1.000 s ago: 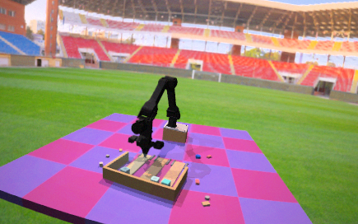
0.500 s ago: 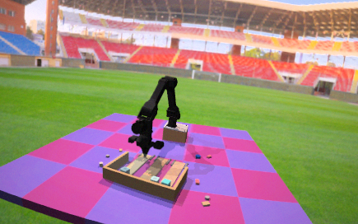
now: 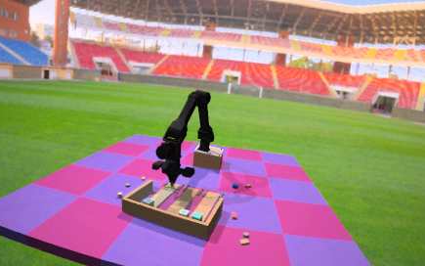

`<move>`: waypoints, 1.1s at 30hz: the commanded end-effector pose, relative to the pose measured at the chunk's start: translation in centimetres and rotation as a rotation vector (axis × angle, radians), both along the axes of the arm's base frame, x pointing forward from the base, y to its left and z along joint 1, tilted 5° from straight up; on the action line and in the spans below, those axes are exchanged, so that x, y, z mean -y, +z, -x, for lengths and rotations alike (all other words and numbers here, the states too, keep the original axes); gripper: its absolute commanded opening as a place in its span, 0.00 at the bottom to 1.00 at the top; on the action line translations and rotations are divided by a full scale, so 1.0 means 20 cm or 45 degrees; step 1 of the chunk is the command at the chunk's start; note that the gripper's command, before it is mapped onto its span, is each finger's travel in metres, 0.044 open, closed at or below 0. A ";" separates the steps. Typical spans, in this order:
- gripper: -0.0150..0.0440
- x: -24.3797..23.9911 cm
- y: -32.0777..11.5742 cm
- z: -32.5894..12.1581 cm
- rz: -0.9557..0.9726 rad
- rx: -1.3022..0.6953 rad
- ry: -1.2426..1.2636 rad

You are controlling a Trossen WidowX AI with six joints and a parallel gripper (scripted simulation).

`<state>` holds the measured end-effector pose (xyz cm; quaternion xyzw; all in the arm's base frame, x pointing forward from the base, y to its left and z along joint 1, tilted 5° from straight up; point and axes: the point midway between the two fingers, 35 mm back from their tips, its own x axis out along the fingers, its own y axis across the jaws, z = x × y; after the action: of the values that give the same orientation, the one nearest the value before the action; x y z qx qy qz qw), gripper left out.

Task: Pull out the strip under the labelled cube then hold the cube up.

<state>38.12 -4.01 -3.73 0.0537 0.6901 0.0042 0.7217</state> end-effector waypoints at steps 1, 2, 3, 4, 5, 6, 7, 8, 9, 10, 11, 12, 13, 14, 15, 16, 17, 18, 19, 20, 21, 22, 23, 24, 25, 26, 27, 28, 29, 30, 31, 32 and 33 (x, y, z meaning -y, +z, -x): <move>0.25 0.00 -0.01 0.00 0.004 -0.004 -0.007; 0.25 0.00 -0.01 0.00 0.004 -0.004 -0.007; 0.25 0.00 -0.01 0.00 0.004 -0.004 -0.007; 0.25 0.00 -0.01 0.00 0.004 -0.004 -0.007; 0.25 0.00 -0.01 0.00 0.004 -0.004 -0.007; 0.25 0.00 -0.02 0.00 0.004 -0.004 -0.007; 0.25 0.00 -0.02 0.00 0.004 -0.004 -0.007; 0.25 0.00 -0.02 0.00 0.004 -0.004 -0.007; 0.25 0.00 -0.02 0.00 0.004 -0.004 -0.007; 0.25 0.00 -0.02 0.00 0.004 -0.004 -0.007; 0.25 0.00 -0.02 0.00 0.004 -0.004 -0.007; 0.25 0.00 -0.02 0.00 0.004 -0.004 -0.007; 0.25 0.00 -0.02 0.00 0.004 -0.004 -0.007; 0.25 0.00 -0.02 0.00 0.004 -0.004 -0.007; 0.25 0.00 -0.02 0.00 0.004 -0.004 -0.007; 0.25 0.00 -0.02 0.00 0.004 -0.004 -0.007; 0.25 0.00 -0.02 0.00 0.004 -0.004 -0.007; 0.25 0.00 -0.02 0.00 0.004 -0.004 -0.007; 0.25 0.00 -0.02 0.00 0.004 -0.004 -0.007; 0.25 0.00 -0.02 0.00 0.004 -0.004 -0.007; 0.25 0.00 -0.02 -0.01 0.004 -0.004 -0.007; 0.25 0.00 -0.02 -0.01 0.004 -0.004 -0.007; 0.25 0.00 -0.02 -0.01 0.004 -0.004 -0.007; 0.25 0.00 -0.02 -0.01 0.004 -0.003 -0.007; 0.25 0.00 -0.02 -0.01 0.004 -0.003 -0.007; 0.25 0.00 -0.02 -0.01 0.004 -0.003 -0.007; 0.25 0.00 -0.03 -0.01 0.004 -0.003 -0.007; 0.25 0.00 -0.03 -0.01 0.004 -0.003 -0.007; 0.25 0.00 -0.03 -0.01 0.004 -0.003 -0.007; 0.25 0.00 -0.03 -0.01 0.004 -0.003 -0.007; 0.25 0.00 -0.03 -0.01 0.004 -0.003 -0.007; 0.25 0.00 -0.03 -0.01 0.004 -0.003 -0.007; 0.25 0.00 -0.03 -0.02 0.004 -0.003 -0.007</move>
<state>38.42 -4.02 -3.79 0.0533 0.6883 0.0039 0.7235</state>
